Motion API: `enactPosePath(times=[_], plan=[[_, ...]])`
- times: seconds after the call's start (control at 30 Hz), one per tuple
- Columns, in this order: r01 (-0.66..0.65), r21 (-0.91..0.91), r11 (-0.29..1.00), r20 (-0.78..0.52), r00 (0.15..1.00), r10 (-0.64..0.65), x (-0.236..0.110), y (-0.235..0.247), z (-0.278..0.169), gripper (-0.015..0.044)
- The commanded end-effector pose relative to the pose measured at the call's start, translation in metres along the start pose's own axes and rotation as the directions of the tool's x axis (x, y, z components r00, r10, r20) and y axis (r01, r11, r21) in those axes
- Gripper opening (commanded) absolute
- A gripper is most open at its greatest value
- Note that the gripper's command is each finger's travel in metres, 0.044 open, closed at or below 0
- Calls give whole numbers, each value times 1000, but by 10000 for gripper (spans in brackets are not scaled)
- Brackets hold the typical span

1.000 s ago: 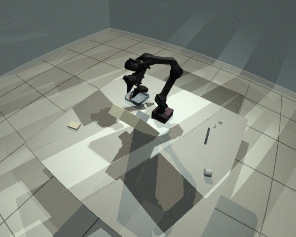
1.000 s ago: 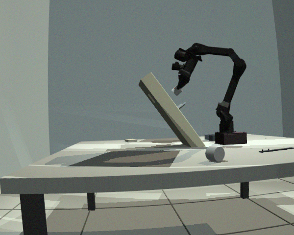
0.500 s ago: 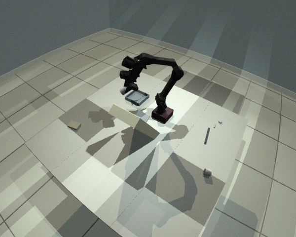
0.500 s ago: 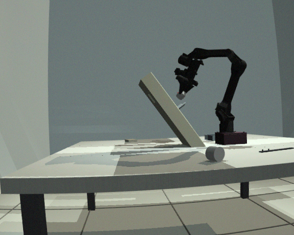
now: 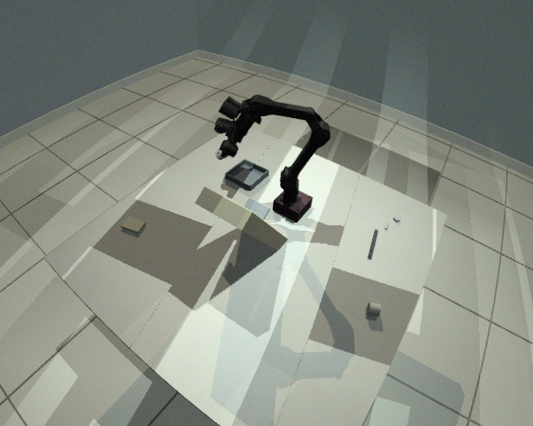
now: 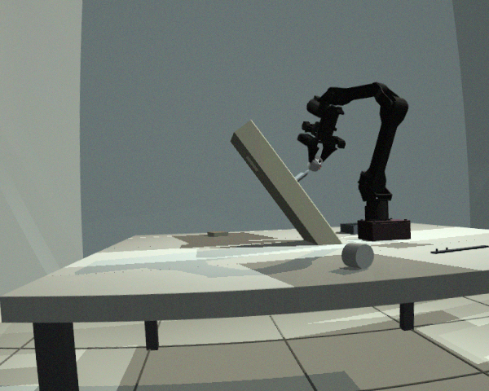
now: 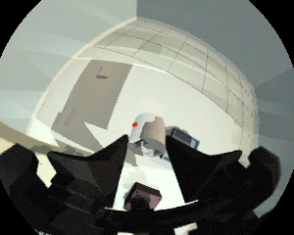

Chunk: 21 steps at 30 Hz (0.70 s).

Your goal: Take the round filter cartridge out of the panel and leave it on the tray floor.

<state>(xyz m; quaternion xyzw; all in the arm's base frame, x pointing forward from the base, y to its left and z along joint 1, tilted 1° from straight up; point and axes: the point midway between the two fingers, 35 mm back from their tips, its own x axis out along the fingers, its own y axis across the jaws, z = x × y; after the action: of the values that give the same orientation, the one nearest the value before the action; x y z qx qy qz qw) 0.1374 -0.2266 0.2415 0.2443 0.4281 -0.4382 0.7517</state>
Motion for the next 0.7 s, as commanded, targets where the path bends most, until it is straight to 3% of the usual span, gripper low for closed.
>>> enactPosePath(times=[0.0, 0.67], plan=[[28, 46, 999, 2, 1000, -28, 3, -9, 0, 0], [178, 297, 938, -23, 983, -180, 55, -91, -34, 0]])
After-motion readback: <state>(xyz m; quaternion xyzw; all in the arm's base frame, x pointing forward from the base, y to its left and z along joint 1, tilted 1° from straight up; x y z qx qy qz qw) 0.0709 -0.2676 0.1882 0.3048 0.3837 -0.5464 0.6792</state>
